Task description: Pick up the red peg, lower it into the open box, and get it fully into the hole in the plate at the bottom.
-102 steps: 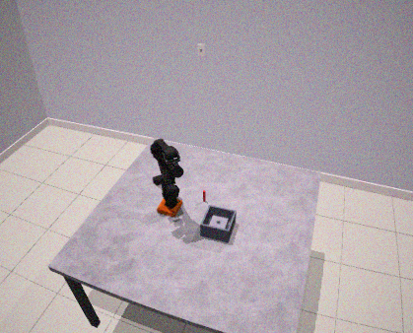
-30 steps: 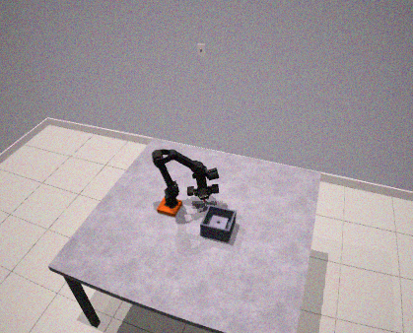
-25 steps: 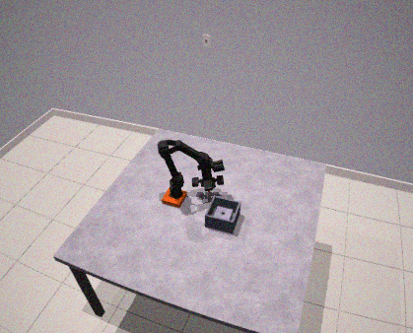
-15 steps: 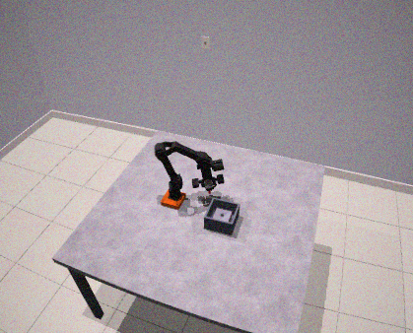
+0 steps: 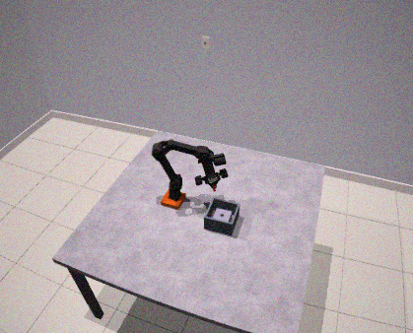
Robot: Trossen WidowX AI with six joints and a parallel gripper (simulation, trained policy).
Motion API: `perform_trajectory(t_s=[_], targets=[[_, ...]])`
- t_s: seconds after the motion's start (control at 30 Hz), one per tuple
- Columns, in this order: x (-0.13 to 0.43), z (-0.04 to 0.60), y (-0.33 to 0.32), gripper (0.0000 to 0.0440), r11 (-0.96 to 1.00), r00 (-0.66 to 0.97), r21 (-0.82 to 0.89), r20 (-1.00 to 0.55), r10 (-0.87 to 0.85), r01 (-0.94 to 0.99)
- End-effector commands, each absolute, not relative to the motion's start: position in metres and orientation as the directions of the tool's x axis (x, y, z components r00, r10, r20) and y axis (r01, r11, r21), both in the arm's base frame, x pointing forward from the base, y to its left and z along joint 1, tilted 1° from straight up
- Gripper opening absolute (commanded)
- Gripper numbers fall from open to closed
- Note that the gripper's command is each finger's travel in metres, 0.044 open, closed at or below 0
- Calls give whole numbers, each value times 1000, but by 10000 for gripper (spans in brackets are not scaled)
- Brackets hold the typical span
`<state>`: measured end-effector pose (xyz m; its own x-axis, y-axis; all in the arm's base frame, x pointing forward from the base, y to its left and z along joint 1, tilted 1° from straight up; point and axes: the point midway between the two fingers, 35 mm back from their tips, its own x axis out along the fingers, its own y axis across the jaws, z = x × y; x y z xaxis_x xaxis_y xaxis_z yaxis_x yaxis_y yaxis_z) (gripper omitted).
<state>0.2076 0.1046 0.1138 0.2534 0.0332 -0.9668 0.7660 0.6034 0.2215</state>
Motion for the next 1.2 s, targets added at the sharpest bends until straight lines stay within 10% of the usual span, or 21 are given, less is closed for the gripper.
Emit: perform_trajectory(t_s=[0.0,1.17], targets=[[218,126,97,0,605,279,231,-960,16,762],[309,135,-10,5,459,320,239,-941,-107,855]])
